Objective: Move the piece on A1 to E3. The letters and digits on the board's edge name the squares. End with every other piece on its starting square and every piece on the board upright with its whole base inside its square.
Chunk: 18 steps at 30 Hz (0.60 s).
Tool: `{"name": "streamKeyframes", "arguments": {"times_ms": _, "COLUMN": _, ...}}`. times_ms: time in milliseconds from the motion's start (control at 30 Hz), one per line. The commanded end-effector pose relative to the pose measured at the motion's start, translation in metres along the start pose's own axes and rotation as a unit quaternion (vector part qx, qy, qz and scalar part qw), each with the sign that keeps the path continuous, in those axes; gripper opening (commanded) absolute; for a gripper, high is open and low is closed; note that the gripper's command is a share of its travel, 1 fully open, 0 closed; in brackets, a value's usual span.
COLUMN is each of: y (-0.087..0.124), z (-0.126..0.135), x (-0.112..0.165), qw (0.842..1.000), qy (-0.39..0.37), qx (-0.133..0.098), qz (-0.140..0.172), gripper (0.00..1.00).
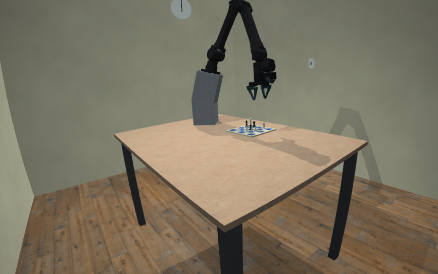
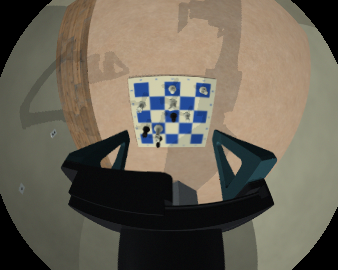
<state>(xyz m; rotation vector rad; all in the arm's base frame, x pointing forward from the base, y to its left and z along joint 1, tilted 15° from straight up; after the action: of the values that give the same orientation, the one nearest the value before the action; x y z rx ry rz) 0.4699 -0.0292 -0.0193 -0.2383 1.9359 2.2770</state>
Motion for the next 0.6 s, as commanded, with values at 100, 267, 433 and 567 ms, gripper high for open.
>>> {"name": "streamKeyframes", "arguments": {"times_ms": 100, "y": 0.009, "z": -0.0084, "x": -0.0084, "qw": 1.0, "qy": -0.005, "qx": 0.001, "qz": -0.009, "gripper": 1.0}}
{"name": "streamKeyframes", "arguments": {"times_ms": 267, "y": 0.009, "z": -0.0084, "x": -0.0084, "qw": 1.0, "qy": -0.005, "qx": 0.001, "qz": -0.009, "gripper": 1.0}}
{"name": "streamKeyframes", "arguments": {"times_ms": 433, "y": 0.009, "z": -0.0084, "x": -0.0084, "qw": 1.0, "qy": -0.005, "qx": 0.001, "qz": -0.009, "gripper": 1.0}}
{"name": "streamKeyframes", "arguments": {"times_ms": 567, "y": 0.009, "z": -0.0084, "x": -0.0084, "qw": 1.0, "qy": -0.005, "qx": 0.001, "qz": -0.009, "gripper": 1.0}}
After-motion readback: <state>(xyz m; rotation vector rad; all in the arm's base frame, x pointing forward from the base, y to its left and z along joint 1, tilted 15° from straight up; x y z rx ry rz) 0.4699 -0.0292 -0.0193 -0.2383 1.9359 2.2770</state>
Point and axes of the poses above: the point where the finger pads meet when closed, its own y axis back along the fingers, its own z axis across the jaws, x = y × z, the point moved 5 cm from there along y, back along the fingers, and after that the axes turned 4 degrees about y, right-handed, at the moved point
